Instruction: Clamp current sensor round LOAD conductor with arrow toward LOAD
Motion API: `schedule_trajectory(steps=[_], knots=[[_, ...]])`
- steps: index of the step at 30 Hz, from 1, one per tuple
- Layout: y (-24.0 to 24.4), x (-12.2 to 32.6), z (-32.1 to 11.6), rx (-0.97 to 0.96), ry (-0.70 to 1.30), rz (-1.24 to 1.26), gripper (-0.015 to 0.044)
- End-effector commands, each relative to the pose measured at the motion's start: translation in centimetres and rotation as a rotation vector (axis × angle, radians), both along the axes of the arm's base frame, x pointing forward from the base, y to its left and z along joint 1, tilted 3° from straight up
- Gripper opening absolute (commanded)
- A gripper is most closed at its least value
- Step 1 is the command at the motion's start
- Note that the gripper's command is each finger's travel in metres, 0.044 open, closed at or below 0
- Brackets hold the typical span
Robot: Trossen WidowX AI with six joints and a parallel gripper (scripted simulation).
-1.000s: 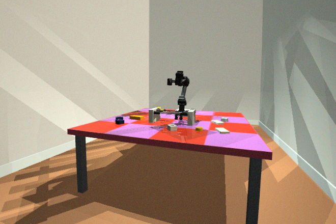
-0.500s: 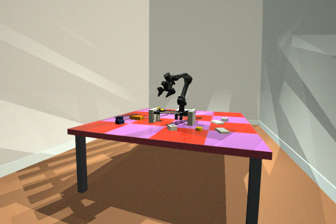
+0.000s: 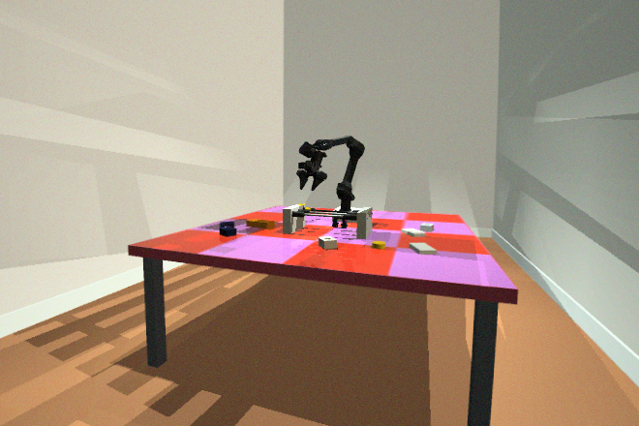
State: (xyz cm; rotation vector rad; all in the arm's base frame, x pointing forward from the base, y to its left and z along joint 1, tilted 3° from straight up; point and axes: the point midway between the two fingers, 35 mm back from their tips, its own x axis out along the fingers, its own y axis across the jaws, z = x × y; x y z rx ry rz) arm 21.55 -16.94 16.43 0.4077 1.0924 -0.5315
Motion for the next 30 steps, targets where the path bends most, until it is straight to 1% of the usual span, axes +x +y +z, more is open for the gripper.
schedule_trajectory(steps=[1,10,12,18,25,27,30], knots=[[0.0,0.0,0.1,0.004,-0.001,0.003,0.0440],[0.0,0.0,0.1,0.004,-0.001,0.003,0.0440],[0.8,0.3,-0.2,0.016,0.010,0.026,0.0440],[8.2,1.7,-2.8,0.100,0.131,0.230,0.0440],[16.3,0.0,-5.4,0.142,0.311,0.470,0.0440],[17.6,-0.6,-5.8,0.142,0.346,0.513,0.0440],[17.8,-0.7,-5.8,0.142,0.351,0.518,0.0440]])
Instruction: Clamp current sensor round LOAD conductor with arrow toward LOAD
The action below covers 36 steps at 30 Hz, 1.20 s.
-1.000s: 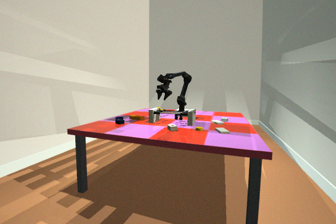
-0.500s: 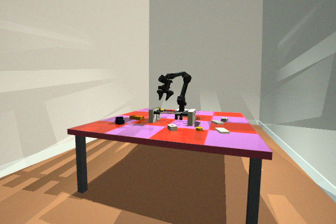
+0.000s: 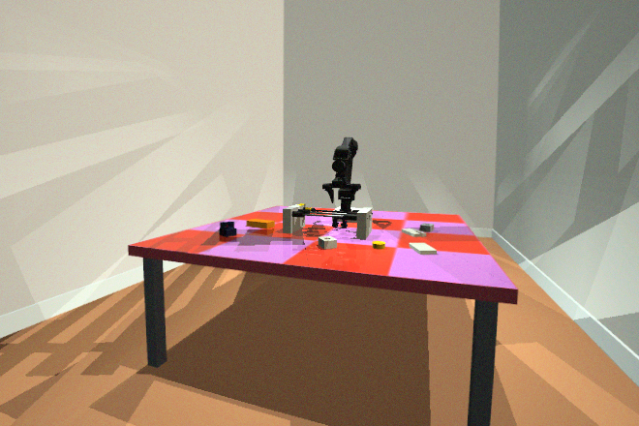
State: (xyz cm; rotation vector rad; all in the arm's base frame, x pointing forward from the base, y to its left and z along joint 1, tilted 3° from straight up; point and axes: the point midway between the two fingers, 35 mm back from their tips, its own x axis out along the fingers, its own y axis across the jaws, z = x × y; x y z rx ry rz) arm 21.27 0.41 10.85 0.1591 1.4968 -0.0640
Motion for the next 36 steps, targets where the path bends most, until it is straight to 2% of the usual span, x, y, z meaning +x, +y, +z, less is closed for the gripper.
schedule_trajectory(steps=[1,36], knots=[[0.4,-0.4,-0.3,-0.010,0.021,0.013,0.0440],[0.7,0.0,-5.7,-0.009,0.021,0.013,0.0440]])
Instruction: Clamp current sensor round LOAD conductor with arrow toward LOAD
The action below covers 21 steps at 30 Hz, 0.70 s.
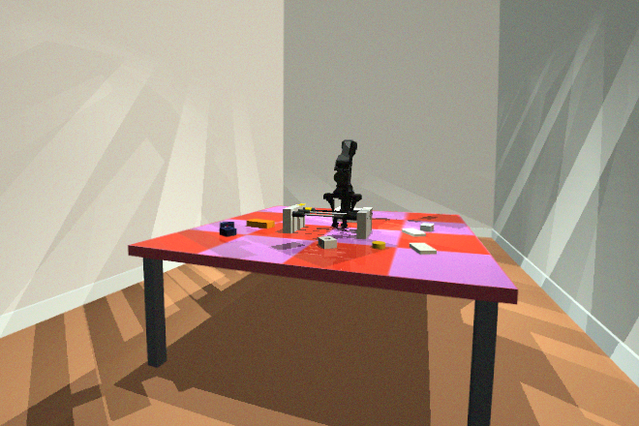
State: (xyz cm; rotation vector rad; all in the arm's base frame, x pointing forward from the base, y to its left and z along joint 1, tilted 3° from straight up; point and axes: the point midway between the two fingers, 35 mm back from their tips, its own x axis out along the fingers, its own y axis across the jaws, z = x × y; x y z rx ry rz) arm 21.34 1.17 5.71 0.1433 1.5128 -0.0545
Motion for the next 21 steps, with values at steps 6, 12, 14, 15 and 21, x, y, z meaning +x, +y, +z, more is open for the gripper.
schedule_trajectory(steps=[6,12,14,15,21], knots=[[0.03,-0.07,-0.75,0.000,0.002,0.000,0.0414],[0.03,-0.07,-0.75,0.000,0.002,0.000,0.0354],[0.03,-0.07,-0.75,0.000,0.002,0.000,0.0341],[0.03,-0.07,-0.75,0.000,0.002,0.000,0.0334],[0.03,-0.07,-0.75,0.000,0.002,0.000,0.0294]])
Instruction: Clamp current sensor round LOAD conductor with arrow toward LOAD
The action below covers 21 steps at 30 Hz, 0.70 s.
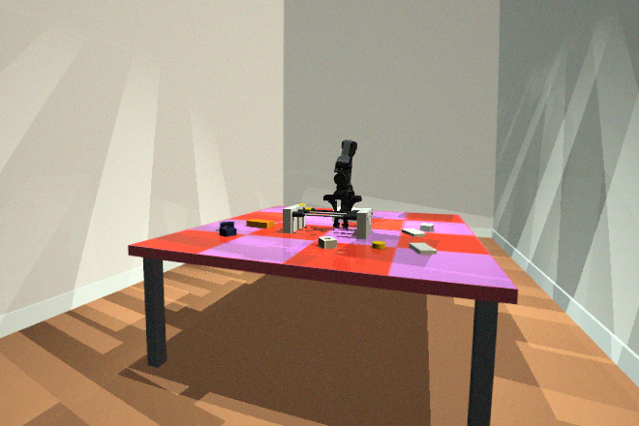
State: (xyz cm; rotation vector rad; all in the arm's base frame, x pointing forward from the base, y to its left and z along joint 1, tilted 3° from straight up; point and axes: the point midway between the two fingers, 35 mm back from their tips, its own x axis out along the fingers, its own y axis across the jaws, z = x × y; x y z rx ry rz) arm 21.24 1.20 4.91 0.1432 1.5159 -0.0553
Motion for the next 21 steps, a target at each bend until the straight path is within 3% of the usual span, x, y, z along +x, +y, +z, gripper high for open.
schedule_trajectory(steps=[1,11,19,21], knots=[[0.0,0.0,0.1,0.000,-0.001,0.000,0.0287],[0.0,0.0,0.1,0.000,-0.001,0.000,0.0221],[-0.1,0.4,2.7,-0.001,-0.001,-0.001,0.0011],[-0.2,0.4,3.6,-0.002,-0.001,-0.001,0.0000]])
